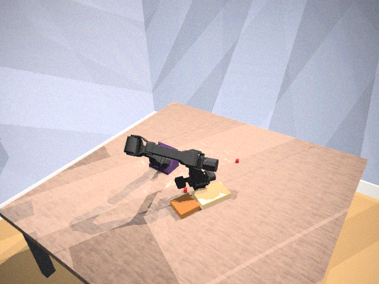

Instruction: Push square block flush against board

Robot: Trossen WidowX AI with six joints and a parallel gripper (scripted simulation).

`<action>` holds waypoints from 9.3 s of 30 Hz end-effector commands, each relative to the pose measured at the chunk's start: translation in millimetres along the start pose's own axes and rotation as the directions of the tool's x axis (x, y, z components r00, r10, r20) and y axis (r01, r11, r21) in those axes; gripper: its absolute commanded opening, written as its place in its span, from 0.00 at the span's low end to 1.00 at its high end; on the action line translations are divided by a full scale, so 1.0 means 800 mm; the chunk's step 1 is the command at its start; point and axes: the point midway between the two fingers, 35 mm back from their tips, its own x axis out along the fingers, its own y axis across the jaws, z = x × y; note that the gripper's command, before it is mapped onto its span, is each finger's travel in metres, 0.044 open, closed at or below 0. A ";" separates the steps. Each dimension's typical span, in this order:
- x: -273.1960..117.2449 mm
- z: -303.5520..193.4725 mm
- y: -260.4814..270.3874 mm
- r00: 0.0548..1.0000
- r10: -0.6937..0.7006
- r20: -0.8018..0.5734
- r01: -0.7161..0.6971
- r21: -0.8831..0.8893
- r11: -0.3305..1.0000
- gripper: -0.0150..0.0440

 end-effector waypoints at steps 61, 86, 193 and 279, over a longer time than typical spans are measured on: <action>-0.072 -0.026 0.029 1.000 -0.003 0.005 0.004 -0.247 0.969 0.25; -0.078 0.004 0.122 1.000 0.003 0.006 0.004 -0.893 0.451 0.25; -0.069 0.029 0.205 1.000 0.008 0.006 0.007 -0.986 -0.167 0.25; 0.000 0.126 0.047 1.000 -0.003 0.012 0.008 -0.450 0.893 0.25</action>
